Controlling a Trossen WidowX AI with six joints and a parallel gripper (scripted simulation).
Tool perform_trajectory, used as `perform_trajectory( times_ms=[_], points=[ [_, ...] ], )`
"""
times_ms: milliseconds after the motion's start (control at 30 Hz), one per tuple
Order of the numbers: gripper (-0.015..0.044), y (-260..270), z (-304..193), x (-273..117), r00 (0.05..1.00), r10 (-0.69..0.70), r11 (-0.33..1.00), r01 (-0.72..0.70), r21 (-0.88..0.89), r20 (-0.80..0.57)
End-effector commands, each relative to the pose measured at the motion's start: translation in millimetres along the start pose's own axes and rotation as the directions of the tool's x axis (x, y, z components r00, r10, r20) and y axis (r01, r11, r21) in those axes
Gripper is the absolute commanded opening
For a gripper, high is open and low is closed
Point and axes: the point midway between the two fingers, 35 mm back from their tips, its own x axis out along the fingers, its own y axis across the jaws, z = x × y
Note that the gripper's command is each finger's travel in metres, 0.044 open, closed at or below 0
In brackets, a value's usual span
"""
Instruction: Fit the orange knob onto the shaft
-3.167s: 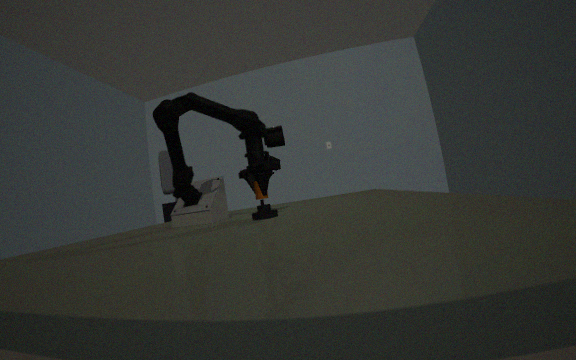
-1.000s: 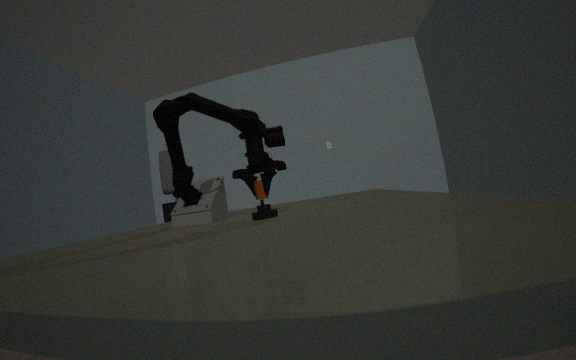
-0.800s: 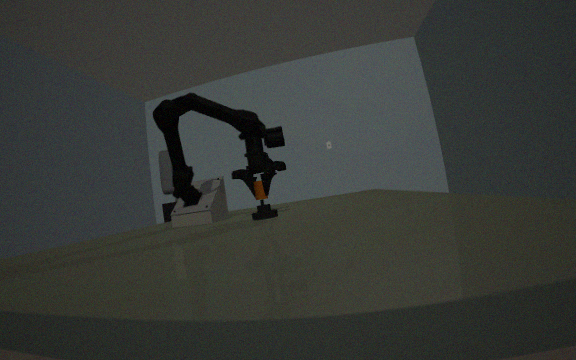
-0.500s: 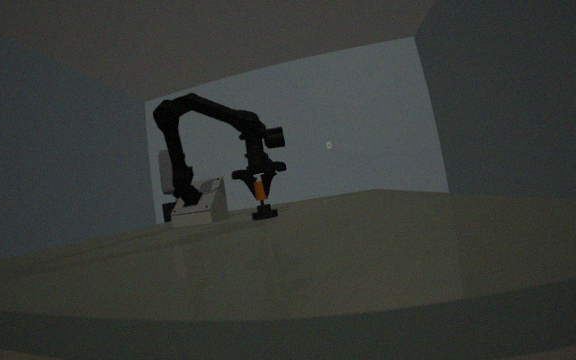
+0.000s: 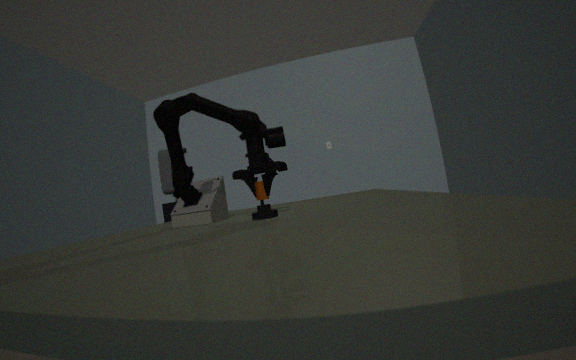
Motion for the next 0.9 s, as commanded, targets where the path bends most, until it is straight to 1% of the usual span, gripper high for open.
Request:
perform_trajectory(
  times_ms=[0,367,467,600,867],
  points=[
    [0.0000,-1.2,0.0,0.1,1.000,-0.004,1.000,0.004,-0.002,-0.001],
    [0.0000,1.1,-0.3,-4.4,1.000,-0.004,1.000,0.004,-0.002,-0.001],
    [0.0000,1.6,-0.4,-4.7,1.000,-0.004,0.998,0.004,-0.056,-0.001],
    [0.0000,4.0,-0.5,-4.5,1.000,-0.004,0.980,0.003,-0.200,-0.001],
    [0.0000,4.8,0.1,-2.5,1.000,-0.004,0.978,0.003,-0.210,-0.001]
  ],
)
